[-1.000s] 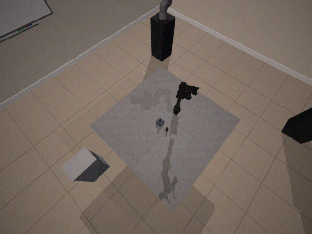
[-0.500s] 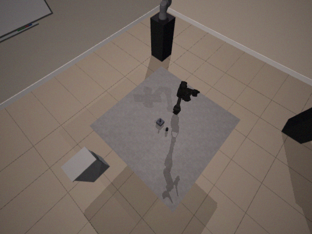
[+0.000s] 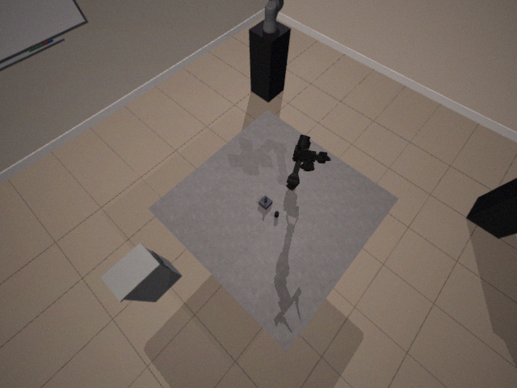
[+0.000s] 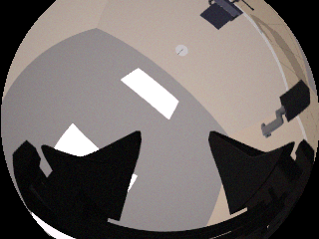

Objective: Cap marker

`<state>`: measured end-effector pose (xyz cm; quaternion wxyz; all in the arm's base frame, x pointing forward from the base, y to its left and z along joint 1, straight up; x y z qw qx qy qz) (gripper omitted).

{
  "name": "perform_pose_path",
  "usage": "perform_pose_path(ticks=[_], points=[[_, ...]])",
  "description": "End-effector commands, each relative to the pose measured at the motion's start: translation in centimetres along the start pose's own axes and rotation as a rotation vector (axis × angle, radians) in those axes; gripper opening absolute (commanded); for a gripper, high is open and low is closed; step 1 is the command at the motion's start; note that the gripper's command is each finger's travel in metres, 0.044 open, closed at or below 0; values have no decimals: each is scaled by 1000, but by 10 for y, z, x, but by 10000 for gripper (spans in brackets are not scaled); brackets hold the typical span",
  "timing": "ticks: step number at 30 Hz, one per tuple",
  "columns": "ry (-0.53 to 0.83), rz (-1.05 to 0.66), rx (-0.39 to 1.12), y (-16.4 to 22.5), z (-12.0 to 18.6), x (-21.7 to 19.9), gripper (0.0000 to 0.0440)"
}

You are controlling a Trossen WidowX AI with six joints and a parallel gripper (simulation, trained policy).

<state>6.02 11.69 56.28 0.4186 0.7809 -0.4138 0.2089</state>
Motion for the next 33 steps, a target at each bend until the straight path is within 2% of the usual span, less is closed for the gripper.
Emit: perform_pose_path(ticks=[1, 21, 33], points=[[19, -6, -32, -4, 0, -2, 311], [108, -107, -232, -40, 6, -14, 314], [144, -259, -347, -62, 13, -23, 315]])
Point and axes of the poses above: the point midway between the two fingers, 35 mm back from their tips, its own z axis back along the fingers, its own x axis across the jaws, y = z × x, the point moved 4 cm from there along z, back along the fingers, and after that the axes turned 14 degrees about z, right-handed, at the moved point
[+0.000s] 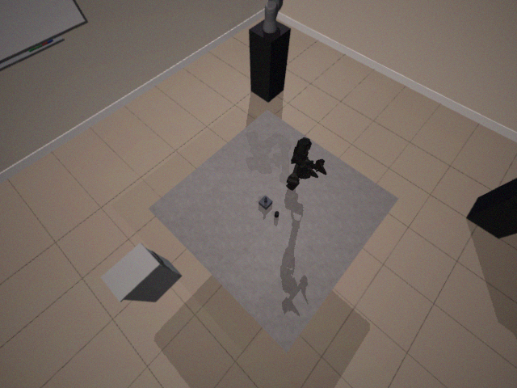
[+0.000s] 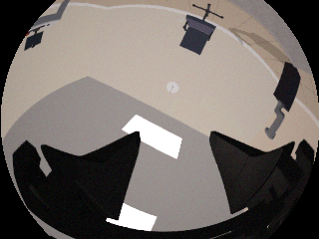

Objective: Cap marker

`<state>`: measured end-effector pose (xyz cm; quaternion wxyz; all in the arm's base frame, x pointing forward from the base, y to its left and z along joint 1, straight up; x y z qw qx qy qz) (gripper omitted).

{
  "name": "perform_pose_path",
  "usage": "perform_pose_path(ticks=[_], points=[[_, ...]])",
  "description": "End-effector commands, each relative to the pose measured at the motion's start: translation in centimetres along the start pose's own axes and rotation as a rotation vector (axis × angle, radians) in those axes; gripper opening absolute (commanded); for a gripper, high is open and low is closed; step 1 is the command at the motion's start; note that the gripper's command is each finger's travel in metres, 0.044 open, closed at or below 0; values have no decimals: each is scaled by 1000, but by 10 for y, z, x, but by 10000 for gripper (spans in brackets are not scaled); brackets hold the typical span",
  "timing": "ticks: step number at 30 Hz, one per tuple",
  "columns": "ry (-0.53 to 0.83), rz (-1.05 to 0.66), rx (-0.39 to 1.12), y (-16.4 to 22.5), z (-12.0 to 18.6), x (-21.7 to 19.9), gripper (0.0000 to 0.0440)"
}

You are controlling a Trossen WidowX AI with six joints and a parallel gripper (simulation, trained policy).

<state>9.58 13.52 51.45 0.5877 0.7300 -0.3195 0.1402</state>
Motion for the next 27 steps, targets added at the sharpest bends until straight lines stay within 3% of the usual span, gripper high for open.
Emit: perform_pose_path(ticks=[1, 27], points=[[15, -36, -30, -6, 0, -2, 315], [73, -380, -260, -62, 4, -14, 315]])
Point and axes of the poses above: the point midway between the two fingers, 35 mm back from their tips, its own z axis back along the fingers, its own x axis across the jaws, y = z × x, the point moved 4 cm from there along z, back along the fingers, and after that the axes turned 14 degrees about z, right-handed, at the moved point
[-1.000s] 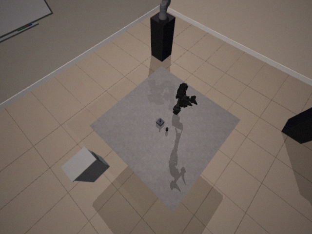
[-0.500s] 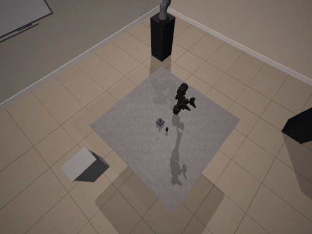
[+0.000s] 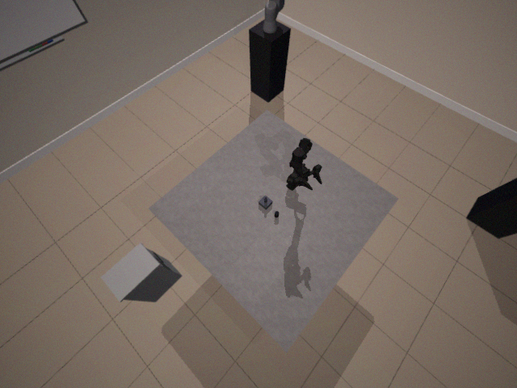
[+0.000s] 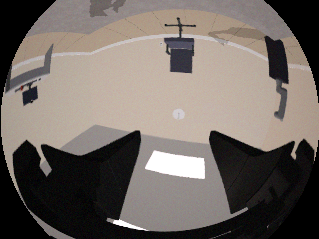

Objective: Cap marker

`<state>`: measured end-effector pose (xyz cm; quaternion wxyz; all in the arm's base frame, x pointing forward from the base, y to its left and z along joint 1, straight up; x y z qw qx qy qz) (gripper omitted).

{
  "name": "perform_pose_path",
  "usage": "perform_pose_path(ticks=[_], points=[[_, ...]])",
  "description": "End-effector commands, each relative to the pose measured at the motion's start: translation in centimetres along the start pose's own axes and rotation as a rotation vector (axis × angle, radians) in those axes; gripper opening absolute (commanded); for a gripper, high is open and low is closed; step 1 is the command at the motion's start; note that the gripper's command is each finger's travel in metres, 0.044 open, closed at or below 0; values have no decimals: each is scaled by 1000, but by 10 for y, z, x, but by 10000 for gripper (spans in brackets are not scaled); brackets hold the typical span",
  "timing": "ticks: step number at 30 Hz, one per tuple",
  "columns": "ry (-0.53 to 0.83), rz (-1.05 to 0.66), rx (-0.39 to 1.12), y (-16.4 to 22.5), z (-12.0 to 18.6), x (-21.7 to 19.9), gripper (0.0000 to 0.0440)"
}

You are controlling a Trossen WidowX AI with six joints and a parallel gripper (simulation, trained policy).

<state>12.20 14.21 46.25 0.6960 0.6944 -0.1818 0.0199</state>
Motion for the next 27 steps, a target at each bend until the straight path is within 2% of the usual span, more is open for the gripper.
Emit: perform_pose_path(ticks=[1, 27], points=[[8, -40, -29, -7, -1, 1, 315], [6, -390, -250, -65, -4, 9, 315]])
Point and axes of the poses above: the point midway between the two fingers, 35 mm back from their tips, its own z axis back along the fingers, its own x axis across the jaws, y = z × x, the point moved 4 cm from there along z, back along the fingers, and after that the axes turned 14 degrees about z, right-handed, at the moved point
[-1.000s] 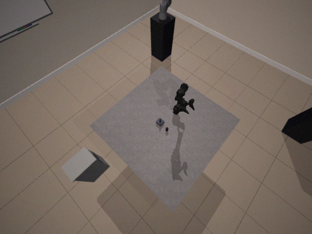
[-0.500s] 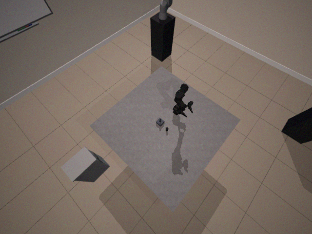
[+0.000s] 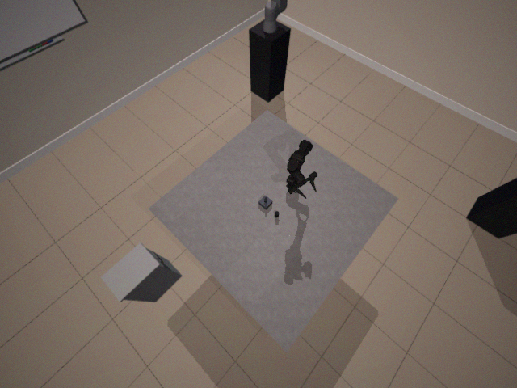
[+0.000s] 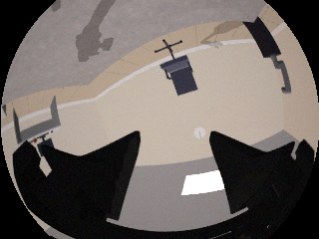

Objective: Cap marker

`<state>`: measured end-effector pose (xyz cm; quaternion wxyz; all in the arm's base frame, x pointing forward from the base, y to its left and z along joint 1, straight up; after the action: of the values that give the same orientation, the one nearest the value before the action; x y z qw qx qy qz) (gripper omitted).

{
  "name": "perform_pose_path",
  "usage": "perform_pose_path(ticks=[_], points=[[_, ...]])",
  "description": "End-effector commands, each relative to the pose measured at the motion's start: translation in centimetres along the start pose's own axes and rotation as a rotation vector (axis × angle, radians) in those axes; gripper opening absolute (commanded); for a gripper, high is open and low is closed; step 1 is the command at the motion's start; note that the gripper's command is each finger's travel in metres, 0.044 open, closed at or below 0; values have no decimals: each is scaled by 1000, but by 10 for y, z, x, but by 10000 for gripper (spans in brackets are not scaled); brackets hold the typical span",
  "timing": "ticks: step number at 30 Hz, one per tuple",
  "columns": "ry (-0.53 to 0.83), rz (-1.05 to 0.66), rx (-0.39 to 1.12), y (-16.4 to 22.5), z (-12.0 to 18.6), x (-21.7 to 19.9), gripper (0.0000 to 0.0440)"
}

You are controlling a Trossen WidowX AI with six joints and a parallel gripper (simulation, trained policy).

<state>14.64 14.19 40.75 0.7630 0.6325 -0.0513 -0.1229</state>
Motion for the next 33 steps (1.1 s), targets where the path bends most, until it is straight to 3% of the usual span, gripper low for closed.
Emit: perform_pose_path(ticks=[1, 33], points=[[-7, -41, -30, -7, -1, 4, 315], [-88, -441, -289, -66, -9, 40, 313]])
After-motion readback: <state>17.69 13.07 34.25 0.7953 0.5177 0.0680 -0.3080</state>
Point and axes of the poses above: the point midway between the two fingers, 35 mm back from their tips, its own z axis back along the fingers, its own x axis across the jaws, y = z × x, the point moved 4 cm from there along z, back along the fingers, and after that the axes turned 14 degrees about z, right-handed, at the moved point
